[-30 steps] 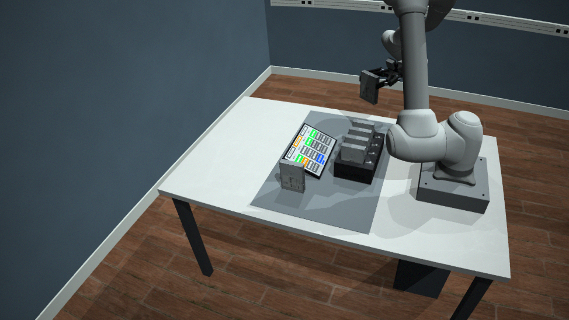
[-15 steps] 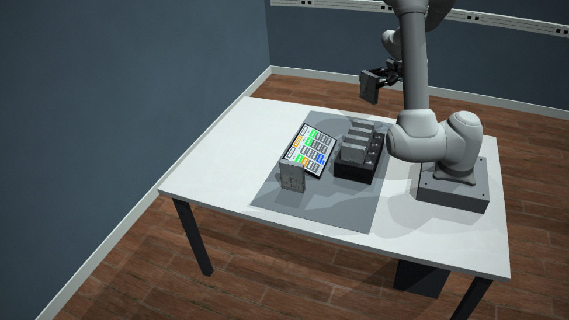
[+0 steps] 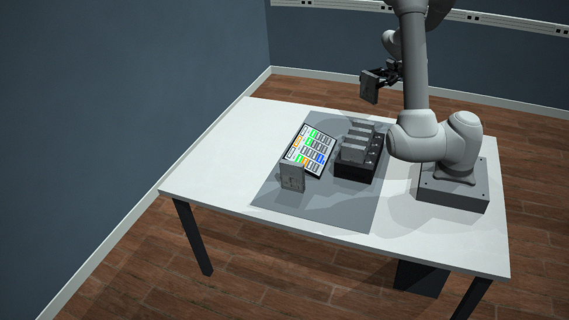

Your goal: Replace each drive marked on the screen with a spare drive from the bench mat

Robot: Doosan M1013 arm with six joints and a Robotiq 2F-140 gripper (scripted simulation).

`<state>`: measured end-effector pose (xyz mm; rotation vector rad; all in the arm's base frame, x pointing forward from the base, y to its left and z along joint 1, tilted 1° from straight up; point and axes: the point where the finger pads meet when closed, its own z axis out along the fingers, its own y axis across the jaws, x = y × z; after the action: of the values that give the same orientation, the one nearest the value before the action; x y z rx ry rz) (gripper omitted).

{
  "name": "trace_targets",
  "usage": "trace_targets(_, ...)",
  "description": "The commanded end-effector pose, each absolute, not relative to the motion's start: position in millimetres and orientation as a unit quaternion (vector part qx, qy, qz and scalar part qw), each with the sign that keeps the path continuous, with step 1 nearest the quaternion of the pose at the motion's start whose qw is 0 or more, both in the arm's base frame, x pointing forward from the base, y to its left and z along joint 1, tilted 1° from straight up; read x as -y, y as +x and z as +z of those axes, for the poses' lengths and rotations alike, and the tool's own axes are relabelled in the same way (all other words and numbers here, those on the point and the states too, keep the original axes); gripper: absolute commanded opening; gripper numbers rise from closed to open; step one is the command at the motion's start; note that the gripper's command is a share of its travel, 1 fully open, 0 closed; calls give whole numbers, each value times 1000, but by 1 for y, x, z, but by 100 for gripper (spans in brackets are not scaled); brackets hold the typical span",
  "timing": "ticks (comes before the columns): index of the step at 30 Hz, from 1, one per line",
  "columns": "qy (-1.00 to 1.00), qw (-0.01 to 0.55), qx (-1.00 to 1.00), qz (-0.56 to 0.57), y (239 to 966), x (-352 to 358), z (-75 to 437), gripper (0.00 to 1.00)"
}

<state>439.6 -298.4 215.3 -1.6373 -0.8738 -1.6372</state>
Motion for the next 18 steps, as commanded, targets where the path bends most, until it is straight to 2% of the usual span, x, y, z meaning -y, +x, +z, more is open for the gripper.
trace_targets(1,-625,327,334,-625,440,299,216,10)
trace_targets(18,-625,327,334,-625,437,299,216,10)
